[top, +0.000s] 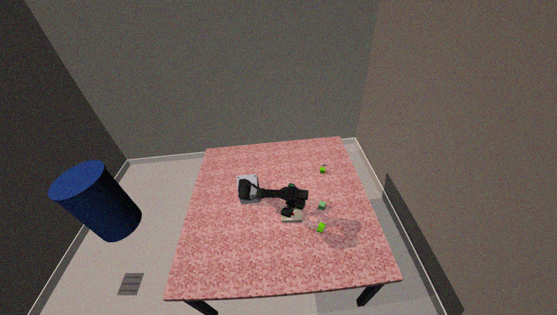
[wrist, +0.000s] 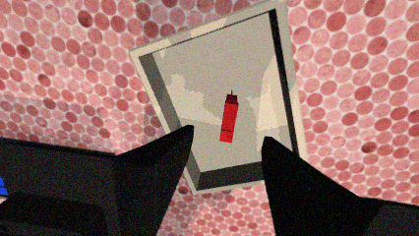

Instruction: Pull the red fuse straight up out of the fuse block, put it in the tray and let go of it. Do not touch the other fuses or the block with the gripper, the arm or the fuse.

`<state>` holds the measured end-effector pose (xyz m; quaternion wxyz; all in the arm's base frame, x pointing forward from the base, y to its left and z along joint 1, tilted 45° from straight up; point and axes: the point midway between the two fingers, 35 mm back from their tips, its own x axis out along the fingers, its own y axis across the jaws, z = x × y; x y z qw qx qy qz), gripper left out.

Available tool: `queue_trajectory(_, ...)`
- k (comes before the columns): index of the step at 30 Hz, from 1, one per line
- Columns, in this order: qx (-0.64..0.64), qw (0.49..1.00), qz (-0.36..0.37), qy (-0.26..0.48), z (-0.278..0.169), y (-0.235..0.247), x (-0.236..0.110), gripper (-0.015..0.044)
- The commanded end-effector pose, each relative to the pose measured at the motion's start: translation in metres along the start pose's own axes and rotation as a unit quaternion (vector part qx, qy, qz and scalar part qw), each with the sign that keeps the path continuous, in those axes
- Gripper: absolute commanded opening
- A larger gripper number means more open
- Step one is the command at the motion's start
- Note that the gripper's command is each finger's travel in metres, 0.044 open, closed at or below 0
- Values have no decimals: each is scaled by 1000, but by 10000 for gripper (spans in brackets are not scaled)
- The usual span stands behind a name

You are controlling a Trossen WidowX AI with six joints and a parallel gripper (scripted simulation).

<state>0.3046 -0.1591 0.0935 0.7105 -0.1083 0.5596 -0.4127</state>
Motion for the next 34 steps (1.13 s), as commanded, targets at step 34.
queue_trajectory(34,-7,1000,4,3,-1,2,-36,330)
